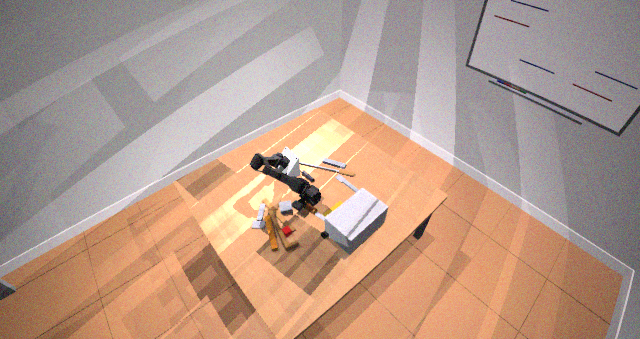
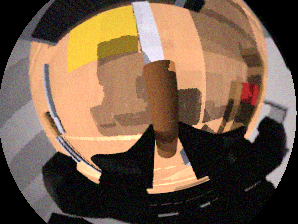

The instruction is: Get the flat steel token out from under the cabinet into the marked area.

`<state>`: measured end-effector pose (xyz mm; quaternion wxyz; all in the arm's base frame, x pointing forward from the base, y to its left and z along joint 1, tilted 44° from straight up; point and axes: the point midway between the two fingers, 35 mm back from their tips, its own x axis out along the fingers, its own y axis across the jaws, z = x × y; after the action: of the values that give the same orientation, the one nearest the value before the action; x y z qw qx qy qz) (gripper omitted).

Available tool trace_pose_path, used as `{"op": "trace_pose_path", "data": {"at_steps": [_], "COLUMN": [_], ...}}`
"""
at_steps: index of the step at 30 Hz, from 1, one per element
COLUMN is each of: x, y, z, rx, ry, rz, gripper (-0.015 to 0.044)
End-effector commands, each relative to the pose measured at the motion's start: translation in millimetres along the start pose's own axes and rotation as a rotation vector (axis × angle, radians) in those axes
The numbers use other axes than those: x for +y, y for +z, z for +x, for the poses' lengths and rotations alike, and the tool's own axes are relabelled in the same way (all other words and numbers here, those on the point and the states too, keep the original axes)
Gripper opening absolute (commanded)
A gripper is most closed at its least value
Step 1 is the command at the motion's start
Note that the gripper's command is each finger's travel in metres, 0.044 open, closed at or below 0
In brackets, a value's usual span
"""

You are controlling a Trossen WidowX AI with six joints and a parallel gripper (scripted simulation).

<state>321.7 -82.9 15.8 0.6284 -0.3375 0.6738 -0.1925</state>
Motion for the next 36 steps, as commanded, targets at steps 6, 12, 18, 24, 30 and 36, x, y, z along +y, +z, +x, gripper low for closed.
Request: {"op": "trace_pose_path", "data": {"at_steps": [6,12,18,24,30,36], "x": [-0.6,-0.7,-0.8,-0.9,-1.0,-1.2], "y": [11.4,17.6,23.8,29.8,35.7,41.6], "z": [-0.1,-0.3,-0.5,-0.7,-0.8,-1.0], "rx": [-0.001,-0.002,-0.002,-0.002,-0.002,-0.003], "ry": [-0.002,-0.002,-0.002,-0.002,-0.002,-0.002], "rz": [0.004,0.005,0.005,0.005,0.005,0.005], "gripper": [0.0000,0.0000,0.0000,0.0000,0.0000,0.0000]}}
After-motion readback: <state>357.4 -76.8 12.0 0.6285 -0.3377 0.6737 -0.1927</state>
